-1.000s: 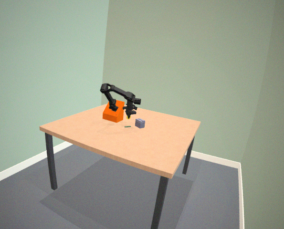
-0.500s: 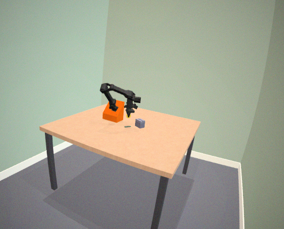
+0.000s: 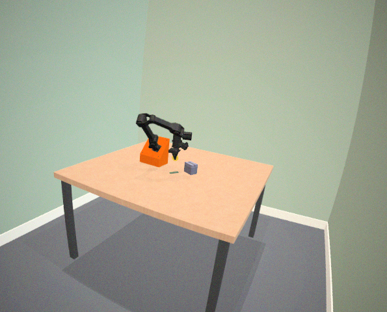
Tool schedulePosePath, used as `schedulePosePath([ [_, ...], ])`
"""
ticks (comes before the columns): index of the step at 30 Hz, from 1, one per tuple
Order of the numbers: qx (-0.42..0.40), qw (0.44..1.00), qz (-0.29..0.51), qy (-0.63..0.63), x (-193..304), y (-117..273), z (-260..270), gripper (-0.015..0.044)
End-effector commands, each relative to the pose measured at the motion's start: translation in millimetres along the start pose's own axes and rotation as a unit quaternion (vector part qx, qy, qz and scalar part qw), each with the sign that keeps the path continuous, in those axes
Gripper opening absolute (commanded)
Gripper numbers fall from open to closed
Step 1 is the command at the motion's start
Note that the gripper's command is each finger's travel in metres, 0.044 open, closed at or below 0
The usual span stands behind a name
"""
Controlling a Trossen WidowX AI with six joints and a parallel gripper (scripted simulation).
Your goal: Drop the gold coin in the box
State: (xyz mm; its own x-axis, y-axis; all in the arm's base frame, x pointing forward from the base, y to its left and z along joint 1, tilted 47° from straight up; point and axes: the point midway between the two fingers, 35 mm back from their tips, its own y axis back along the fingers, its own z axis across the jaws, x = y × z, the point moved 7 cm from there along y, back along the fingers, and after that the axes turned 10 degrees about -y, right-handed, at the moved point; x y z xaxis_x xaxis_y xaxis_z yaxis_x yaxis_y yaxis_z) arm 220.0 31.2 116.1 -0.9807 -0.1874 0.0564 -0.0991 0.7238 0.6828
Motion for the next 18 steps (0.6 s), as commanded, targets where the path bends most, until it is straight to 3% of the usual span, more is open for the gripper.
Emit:
schedulePosePath([
  [1,-0.001,0.997,0.0,-0.076,-0.7,0.5,-1.1,0.0],
  [18,-0.001,0.942,0.0,-0.337,-2.0,0.7,-3.8,0.0],
])
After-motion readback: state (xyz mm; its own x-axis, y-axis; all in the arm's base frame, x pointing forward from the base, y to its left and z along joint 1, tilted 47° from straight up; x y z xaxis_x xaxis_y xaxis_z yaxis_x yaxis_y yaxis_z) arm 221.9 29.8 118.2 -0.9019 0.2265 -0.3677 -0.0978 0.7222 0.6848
